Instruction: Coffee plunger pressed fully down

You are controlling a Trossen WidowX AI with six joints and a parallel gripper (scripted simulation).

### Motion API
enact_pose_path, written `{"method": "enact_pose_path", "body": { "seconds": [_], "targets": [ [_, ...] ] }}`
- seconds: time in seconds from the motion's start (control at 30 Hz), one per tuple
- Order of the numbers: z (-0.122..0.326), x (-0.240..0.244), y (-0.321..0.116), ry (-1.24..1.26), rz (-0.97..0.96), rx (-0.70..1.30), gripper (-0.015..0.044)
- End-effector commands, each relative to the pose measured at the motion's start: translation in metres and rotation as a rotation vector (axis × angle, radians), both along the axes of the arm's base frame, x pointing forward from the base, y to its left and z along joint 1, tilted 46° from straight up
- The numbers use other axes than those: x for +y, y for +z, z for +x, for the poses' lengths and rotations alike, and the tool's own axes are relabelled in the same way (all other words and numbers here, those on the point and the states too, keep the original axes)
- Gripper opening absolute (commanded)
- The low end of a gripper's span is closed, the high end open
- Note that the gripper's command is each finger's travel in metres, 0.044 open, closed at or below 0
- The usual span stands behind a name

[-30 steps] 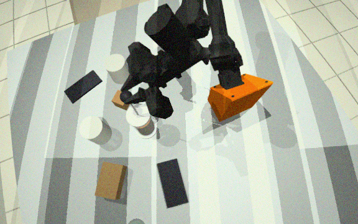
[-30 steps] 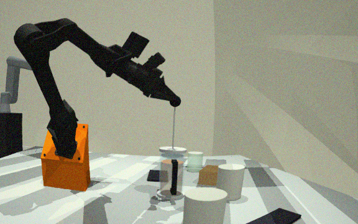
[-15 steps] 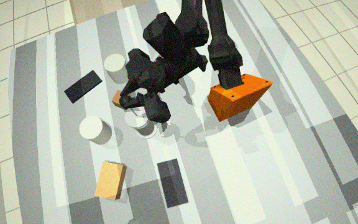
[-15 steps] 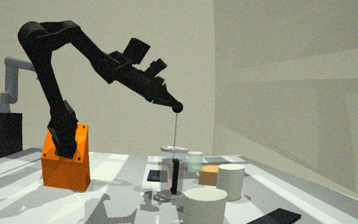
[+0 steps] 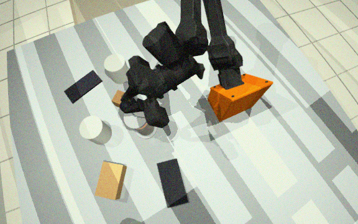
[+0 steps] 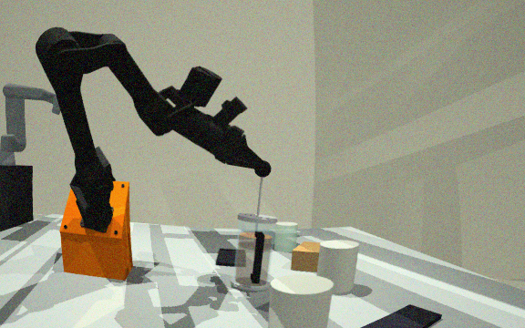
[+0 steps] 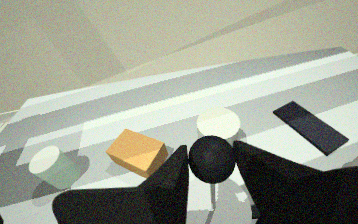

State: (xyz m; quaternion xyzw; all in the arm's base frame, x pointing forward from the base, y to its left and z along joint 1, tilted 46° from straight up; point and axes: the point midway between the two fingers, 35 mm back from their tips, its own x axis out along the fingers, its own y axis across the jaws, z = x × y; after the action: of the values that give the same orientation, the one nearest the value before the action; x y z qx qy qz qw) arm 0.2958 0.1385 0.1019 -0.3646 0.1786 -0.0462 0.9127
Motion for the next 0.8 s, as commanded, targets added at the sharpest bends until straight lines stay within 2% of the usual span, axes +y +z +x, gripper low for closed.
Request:
{"method": "enact_pose_path", "body": {
  "seconds": [0.0, 0.77],
  "targets": [
    [0.0, -0.013, -0.02, -0.012, -0.034, 0.041, 0.0127],
    [0.011, -0.041, -0.042, -0.008, -0.042, 0.027, 0.0127]
  ]
}}
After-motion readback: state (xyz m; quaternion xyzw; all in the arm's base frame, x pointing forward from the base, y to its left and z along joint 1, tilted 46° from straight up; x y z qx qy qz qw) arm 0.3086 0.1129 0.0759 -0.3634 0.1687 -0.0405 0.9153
